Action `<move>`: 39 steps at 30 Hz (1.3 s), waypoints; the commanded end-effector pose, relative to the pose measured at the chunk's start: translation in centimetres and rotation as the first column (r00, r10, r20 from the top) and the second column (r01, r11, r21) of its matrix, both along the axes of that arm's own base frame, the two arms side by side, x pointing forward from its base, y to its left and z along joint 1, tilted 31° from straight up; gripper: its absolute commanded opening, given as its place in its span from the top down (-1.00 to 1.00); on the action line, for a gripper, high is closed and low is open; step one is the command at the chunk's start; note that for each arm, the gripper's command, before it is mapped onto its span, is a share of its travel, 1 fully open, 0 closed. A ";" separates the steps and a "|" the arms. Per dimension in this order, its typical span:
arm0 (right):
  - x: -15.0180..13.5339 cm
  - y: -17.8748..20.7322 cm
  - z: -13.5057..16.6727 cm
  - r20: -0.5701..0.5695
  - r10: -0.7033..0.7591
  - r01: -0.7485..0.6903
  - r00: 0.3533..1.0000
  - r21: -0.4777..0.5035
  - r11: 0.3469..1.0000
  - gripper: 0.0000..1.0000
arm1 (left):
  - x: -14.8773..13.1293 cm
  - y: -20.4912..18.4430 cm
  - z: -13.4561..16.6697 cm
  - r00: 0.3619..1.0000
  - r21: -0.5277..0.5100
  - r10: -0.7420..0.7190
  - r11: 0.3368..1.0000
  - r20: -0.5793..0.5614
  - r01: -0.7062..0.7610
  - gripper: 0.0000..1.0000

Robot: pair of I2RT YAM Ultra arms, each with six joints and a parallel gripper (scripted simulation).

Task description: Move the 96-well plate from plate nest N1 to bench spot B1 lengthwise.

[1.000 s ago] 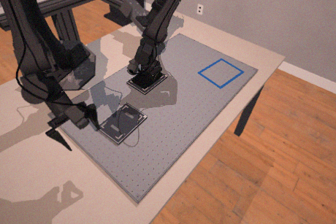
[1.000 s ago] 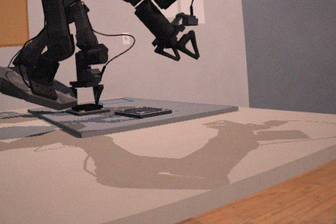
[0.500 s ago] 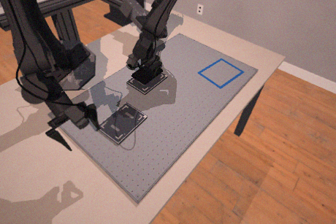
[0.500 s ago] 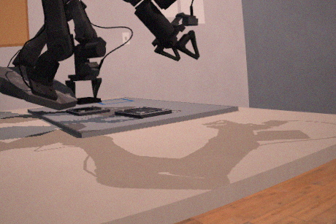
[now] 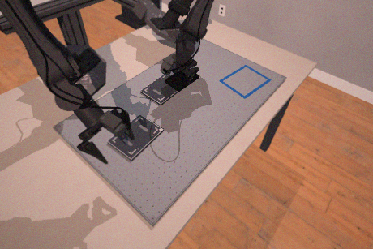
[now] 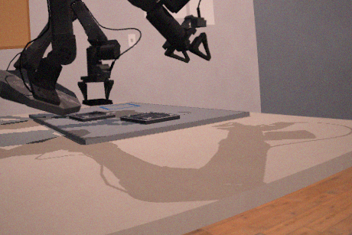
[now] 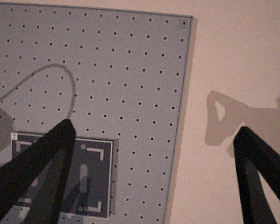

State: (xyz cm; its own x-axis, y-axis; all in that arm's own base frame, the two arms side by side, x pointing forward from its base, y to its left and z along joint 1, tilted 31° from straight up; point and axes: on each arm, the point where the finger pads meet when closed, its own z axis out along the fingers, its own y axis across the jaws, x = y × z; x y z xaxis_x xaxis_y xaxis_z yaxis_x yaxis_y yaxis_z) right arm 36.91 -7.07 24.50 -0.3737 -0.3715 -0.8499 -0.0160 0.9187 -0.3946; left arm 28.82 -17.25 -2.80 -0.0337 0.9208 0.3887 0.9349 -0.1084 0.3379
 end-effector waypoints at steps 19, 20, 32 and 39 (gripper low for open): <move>2.8 33.0 -2.4 0.088 0.445 -0.434 0.891 -0.125 0.892 -1.00 | 12.4 16.3 13.1 1.000 -0.038 -0.005 0.999 -0.010 0.004 -0.57; 1.9 34.9 -2.8 0.088 0.470 -0.458 0.878 -0.130 0.880 -1.00 | 12.9 16.9 13.6 1.000 -0.038 0.002 0.999 -0.006 -0.002 -0.57; -11.3 49.8 -6.5 0.086 0.706 -0.687 0.703 -0.174 0.706 -1.00 | 15.2 19.8 16.0 0.992 -0.073 0.116 0.991 0.054 -0.112 -0.57; -13.9 51.5 -7.3 0.077 0.743 -0.723 0.665 -0.182 0.667 -1.00 | 15.3 19.9 16.0 0.896 -0.230 0.422 0.894 0.139 -0.385 -0.57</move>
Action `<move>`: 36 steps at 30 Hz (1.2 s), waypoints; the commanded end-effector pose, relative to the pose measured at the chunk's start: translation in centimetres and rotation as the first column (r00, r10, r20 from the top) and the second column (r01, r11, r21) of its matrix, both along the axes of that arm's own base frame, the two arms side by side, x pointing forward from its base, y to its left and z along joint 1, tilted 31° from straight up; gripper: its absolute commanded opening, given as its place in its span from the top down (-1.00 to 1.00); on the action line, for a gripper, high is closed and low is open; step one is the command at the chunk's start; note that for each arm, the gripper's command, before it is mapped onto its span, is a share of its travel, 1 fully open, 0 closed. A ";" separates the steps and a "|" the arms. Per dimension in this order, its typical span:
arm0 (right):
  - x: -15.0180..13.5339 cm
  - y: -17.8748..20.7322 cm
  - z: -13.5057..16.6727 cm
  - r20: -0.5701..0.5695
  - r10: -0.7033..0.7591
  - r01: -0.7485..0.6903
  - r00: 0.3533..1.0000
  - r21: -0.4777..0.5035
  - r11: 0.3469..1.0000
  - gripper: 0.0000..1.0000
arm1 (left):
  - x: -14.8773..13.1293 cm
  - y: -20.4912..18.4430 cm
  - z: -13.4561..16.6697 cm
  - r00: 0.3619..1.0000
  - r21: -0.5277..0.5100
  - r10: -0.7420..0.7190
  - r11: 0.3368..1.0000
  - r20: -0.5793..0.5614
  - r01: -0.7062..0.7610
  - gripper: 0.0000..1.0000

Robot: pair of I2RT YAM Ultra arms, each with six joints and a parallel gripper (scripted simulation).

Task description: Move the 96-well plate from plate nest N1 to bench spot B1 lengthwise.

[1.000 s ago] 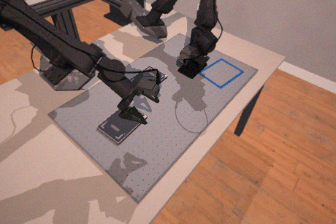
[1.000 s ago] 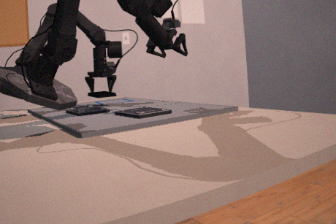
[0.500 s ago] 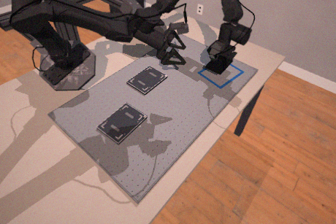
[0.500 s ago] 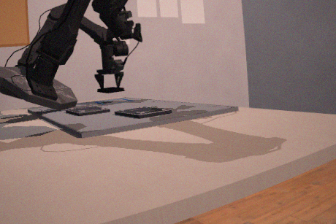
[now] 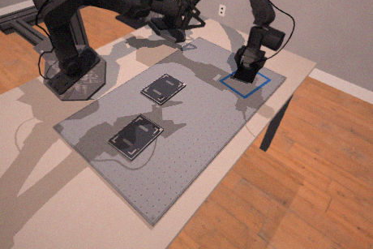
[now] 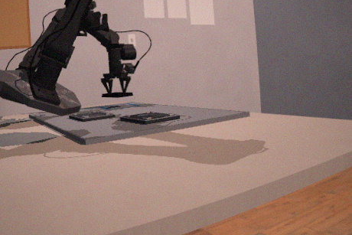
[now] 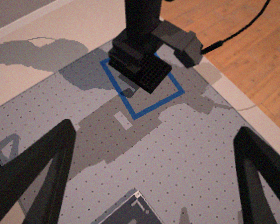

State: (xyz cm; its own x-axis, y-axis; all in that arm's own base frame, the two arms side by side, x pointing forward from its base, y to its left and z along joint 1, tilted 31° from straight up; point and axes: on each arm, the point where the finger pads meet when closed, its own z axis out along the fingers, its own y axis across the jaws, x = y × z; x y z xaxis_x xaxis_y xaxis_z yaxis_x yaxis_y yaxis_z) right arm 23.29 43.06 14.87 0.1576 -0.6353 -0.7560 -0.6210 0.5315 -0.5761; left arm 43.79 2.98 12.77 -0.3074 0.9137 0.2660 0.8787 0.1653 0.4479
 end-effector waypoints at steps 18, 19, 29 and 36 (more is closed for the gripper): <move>-0.6 1.6 2.6 0.029 0.008 -0.010 1.000 0.078 0.997 -1.00 | 0.3 -0.3 0.6 0.694 -0.415 0.701 0.687 0.162 -0.597 -0.57; -0.6 1.6 2.6 0.029 0.008 -0.010 1.000 0.078 0.997 -1.00 | 0.3 -0.3 0.6 0.668 -0.433 0.727 0.660 0.162 -0.614 -0.57; -0.4 1.1 1.9 0.023 0.003 -0.004 1.000 0.056 0.998 -1.00 | 0.3 -0.3 0.6 0.401 -0.587 0.908 0.392 0.122 -0.708 -0.57; -0.4 1.1 1.9 0.023 0.003 -0.004 1.000 0.056 0.998 -1.00 | 0.3 -0.3 0.7 0.167 -0.687 0.985 0.157 0.052 -0.710 -0.57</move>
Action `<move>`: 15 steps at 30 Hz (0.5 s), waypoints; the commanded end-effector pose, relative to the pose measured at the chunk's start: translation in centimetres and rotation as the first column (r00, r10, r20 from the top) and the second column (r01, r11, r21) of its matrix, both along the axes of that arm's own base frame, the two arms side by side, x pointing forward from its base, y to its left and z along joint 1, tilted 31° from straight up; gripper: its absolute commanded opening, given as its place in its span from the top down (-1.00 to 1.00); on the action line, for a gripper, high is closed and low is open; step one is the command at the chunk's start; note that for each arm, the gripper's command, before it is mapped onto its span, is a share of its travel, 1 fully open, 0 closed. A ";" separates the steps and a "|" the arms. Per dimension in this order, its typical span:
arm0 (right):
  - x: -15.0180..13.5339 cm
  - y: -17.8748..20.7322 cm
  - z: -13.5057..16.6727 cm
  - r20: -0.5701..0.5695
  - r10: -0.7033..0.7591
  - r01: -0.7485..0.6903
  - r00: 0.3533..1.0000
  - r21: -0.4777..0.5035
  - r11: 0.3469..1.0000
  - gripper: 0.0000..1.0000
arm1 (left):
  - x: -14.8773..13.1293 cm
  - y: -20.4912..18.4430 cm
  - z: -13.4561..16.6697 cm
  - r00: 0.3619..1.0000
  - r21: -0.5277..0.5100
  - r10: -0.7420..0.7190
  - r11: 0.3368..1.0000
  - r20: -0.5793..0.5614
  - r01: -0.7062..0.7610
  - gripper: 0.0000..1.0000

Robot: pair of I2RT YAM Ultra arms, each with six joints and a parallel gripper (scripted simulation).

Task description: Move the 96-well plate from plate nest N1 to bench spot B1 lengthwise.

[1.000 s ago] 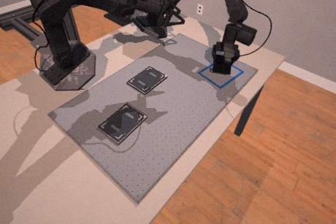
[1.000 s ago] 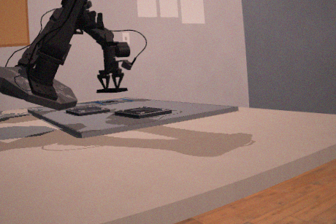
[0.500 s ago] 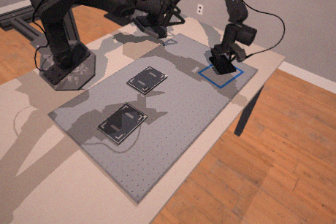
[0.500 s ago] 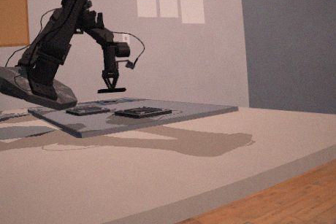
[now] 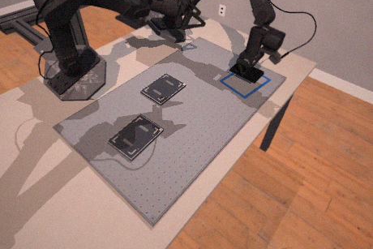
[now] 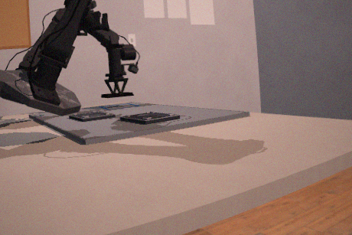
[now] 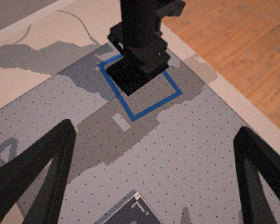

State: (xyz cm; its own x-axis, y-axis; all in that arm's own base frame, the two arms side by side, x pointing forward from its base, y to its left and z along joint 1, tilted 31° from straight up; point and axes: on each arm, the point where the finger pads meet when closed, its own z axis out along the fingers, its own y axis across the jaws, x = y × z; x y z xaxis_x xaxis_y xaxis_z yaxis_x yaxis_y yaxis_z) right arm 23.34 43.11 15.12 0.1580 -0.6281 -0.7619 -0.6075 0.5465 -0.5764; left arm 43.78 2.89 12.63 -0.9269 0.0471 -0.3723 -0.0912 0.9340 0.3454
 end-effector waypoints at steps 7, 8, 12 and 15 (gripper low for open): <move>-0.5 1.1 1.7 0.012 0.016 -0.016 1.000 0.043 0.999 -1.00 | 0.3 -0.2 1.0 0.922 -0.186 0.362 0.924 0.140 -0.335 -0.57; -0.5 1.1 1.7 0.012 0.016 -0.016 1.000 0.043 0.999 -1.00 | 0.3 -0.2 1.0 0.902 -0.211 0.404 0.905 0.150 -0.370 -0.57; -0.5 1.1 1.7 0.012 0.016 -0.016 1.000 0.043 0.999 -1.00 | 0.5 0.0 1.3 0.825 -0.290 0.534 0.832 0.185 -0.474 -0.57; -0.5 1.1 1.7 0.012 0.016 -0.016 1.000 0.043 0.999 -1.00 | 0.5 0.0 1.3 0.758 -0.350 0.623 0.766 0.193 -0.540 -0.57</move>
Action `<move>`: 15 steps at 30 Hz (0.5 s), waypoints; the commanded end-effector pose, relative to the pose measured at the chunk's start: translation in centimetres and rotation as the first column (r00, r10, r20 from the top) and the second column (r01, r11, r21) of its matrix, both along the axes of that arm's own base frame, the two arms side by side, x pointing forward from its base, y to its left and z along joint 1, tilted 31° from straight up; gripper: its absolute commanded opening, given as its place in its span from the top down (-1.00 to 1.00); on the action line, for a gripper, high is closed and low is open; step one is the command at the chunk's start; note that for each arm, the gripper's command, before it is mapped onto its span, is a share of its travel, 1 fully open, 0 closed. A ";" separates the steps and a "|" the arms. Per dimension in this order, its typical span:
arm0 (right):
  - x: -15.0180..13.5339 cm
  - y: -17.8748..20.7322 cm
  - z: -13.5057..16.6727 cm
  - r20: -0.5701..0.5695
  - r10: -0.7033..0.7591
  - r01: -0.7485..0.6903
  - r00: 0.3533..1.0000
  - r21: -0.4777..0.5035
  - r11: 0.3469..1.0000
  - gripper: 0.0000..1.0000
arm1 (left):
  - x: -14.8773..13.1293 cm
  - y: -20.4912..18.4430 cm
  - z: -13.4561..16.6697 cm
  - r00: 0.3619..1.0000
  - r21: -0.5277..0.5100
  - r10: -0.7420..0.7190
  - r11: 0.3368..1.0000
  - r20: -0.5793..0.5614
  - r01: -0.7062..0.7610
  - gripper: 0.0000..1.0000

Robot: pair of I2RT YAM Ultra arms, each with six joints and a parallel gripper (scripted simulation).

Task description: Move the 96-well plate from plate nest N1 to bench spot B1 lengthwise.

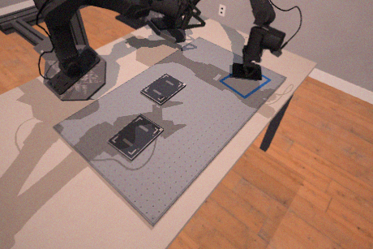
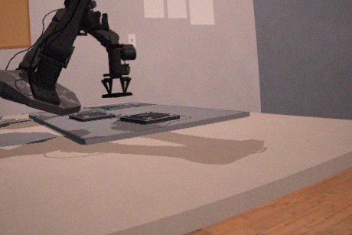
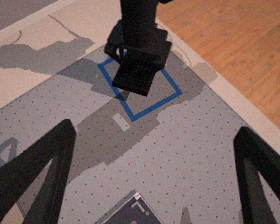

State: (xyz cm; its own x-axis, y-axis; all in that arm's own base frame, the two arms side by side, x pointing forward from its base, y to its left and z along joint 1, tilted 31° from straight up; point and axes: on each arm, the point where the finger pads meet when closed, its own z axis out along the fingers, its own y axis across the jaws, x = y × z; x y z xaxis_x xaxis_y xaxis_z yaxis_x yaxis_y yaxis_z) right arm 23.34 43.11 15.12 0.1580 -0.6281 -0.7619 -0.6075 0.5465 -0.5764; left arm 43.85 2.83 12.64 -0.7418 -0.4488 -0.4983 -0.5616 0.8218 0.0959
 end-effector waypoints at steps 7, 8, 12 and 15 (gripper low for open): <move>-0.5 1.1 1.7 0.012 0.016 -0.016 1.000 0.043 0.999 -1.00 | 0.3 0.0 1.3 0.925 -0.170 0.349 0.931 0.149 -0.324 -0.57; -0.5 1.1 1.7 0.012 0.016 -0.016 1.000 0.043 0.999 -1.00 | 0.3 0.0 1.3 0.910 -0.191 0.384 0.916 0.158 -0.353 -0.57; -0.5 1.1 1.7 0.012 0.016 -0.016 1.000 0.043 0.999 -1.00 | 0.3 -0.2 1.3 0.825 -0.287 0.534 0.832 0.186 -0.474 -0.57; -0.5 1.1 1.7 0.012 0.016 -0.016 1.000 0.043 0.999 -1.00 | 0.3 -0.2 1.3 0.763 -0.342 0.618 0.770 0.191 -0.538 -0.57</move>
State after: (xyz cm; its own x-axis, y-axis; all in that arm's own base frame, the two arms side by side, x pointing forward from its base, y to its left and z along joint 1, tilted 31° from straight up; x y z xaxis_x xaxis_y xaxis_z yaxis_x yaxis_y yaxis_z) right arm 23.34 43.11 15.12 0.1580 -0.6281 -0.7619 -0.6075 0.5465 -0.5764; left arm 44.00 2.82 12.69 -0.3341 -0.8133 -0.4763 -0.8658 0.4645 -0.1858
